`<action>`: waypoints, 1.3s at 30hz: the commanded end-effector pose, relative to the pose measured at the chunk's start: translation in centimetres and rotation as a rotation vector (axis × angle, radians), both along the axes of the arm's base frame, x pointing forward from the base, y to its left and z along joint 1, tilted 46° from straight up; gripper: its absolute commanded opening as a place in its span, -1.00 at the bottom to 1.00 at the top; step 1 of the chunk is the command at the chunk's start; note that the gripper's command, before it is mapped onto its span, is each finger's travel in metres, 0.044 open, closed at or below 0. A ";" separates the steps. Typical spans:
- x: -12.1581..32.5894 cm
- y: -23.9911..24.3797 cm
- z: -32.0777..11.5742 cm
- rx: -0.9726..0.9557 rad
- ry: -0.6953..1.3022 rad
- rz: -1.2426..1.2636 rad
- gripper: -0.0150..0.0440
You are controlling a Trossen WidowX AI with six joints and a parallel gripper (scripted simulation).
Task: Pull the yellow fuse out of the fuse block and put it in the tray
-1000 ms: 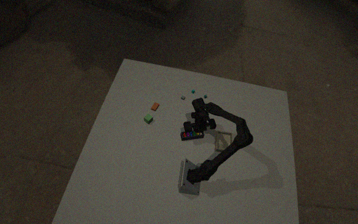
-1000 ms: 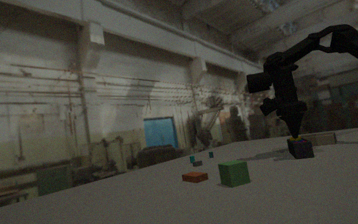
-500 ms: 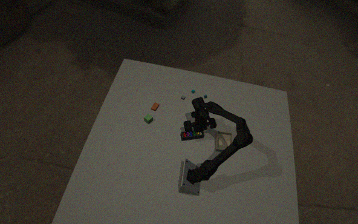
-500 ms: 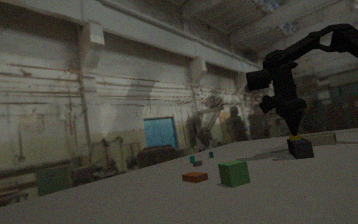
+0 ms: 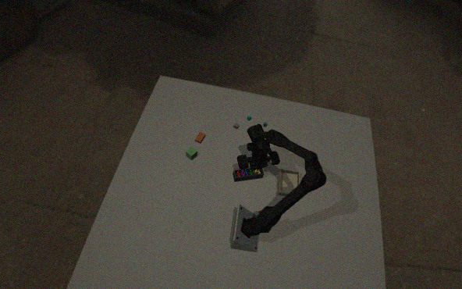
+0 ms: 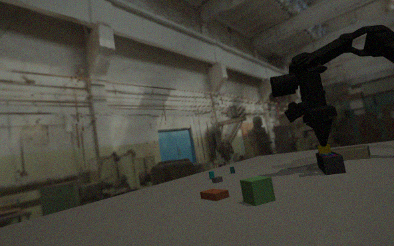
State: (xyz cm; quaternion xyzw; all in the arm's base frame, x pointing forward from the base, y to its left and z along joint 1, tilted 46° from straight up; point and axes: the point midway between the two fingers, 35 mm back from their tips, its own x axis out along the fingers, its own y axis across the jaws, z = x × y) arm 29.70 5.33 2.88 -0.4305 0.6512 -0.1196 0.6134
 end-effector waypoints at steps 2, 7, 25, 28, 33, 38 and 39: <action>-0.1 0.2 0.2 0.006 -0.001 -0.005 -0.49; -0.1 0.4 0.4 0.005 -0.001 -0.005 -0.49; -0.2 1.0 1.0 0.004 0.000 -0.004 -0.49; -0.3 1.3 1.2 0.004 0.000 -0.004 -0.49; -0.4 1.8 1.8 0.004 0.000 -0.004 -0.49; -0.5 2.4 2.4 0.004 0.000 -0.004 -0.49; -0.5 2.5 2.5 0.004 0.000 -0.004 -0.49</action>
